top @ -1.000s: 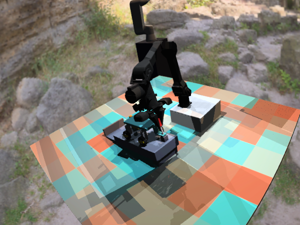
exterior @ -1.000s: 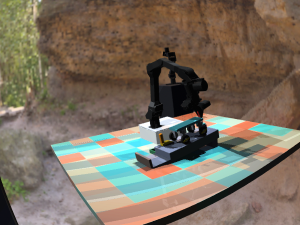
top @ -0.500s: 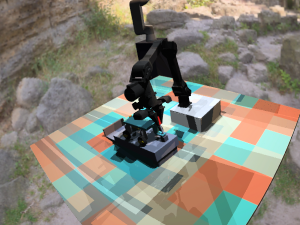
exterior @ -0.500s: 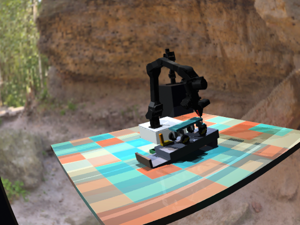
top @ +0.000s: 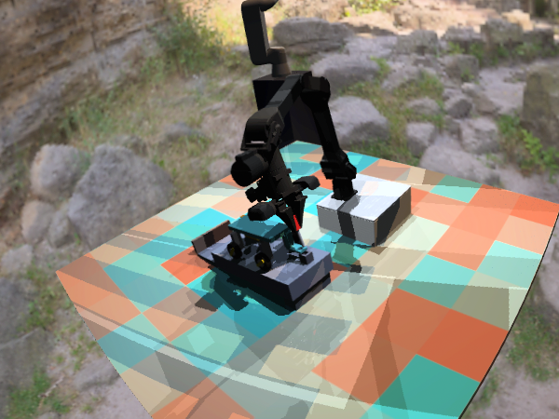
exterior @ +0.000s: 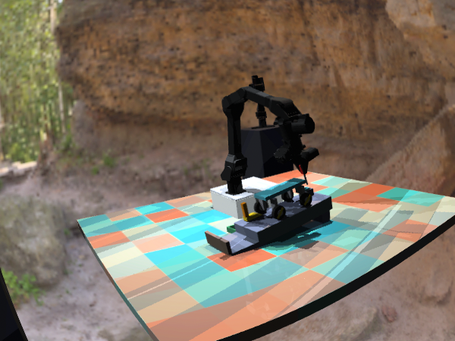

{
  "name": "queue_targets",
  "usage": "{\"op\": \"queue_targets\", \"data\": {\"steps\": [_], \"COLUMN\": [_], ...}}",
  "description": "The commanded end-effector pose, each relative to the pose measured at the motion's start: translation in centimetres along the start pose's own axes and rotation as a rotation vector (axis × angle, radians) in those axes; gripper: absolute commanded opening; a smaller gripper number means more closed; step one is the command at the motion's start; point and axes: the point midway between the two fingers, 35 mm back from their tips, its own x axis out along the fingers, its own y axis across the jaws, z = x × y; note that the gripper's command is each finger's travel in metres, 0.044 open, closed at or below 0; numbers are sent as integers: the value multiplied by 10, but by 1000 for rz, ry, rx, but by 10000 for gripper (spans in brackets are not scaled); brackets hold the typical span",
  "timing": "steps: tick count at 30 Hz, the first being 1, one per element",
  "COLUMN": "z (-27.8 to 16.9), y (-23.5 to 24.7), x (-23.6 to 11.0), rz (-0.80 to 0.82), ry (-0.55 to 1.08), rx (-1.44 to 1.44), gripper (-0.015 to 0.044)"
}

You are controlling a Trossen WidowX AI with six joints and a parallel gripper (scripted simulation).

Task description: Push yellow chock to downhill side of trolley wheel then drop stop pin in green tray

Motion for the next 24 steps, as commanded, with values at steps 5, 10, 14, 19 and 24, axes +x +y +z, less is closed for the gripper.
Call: {"op": "queue_targets", "data": {"steps": [5,10,14,19,24], "z": [-5,-14,-21,-29,-34], "y": [3,2,1,2,3], "x": [-4,-1,0,1,0], "rz": [5,5,5,5,5], "ry": [9,10,10,11,11], "rx": [-1,-1,-1,-1,-1], "gripper": [0,0,0,0,0]}}
